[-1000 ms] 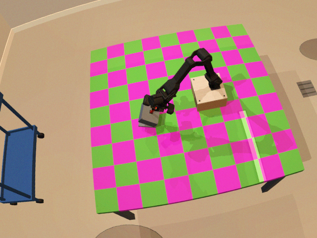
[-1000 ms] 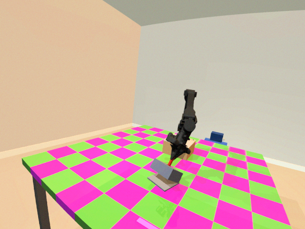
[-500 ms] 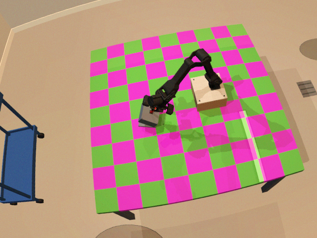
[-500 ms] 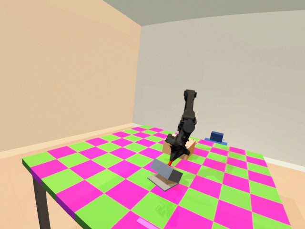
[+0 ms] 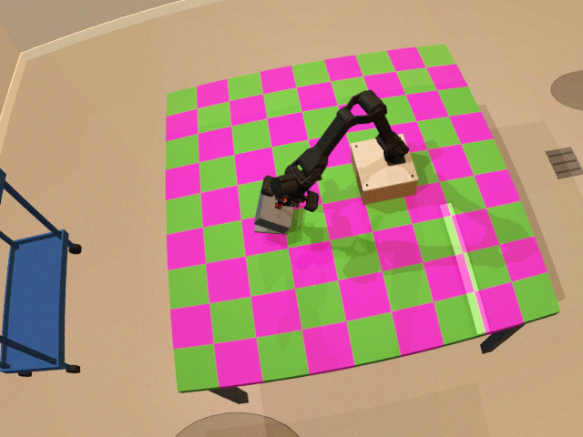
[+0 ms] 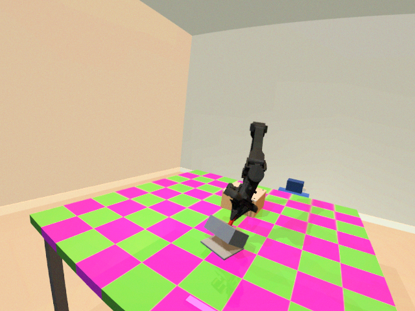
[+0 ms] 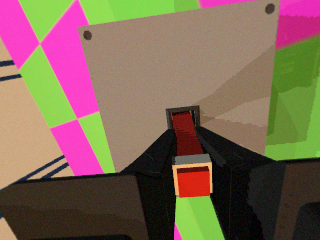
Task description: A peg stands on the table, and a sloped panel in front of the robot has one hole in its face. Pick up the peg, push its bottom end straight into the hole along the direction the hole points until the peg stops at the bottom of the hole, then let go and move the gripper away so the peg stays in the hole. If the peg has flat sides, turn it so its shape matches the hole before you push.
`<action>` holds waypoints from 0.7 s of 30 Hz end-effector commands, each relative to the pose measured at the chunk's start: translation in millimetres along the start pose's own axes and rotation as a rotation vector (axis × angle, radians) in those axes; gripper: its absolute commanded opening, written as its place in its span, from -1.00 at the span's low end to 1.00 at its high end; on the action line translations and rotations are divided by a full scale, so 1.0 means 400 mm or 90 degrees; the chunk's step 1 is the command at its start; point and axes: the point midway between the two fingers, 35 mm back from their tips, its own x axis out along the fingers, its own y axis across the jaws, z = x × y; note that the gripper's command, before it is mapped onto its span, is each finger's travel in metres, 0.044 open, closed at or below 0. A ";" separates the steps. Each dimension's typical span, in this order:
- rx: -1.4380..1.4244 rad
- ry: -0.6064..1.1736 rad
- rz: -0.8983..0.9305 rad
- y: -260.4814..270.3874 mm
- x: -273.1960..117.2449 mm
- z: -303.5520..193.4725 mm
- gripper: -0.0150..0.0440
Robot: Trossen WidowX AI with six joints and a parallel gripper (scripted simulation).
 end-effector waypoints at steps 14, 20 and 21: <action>0.000 0.000 0.000 -0.002 0.008 0.000 -0.49; 0.000 0.000 0.000 -0.002 0.008 0.000 -0.22; 0.000 0.000 0.000 -0.002 0.008 0.000 -0.14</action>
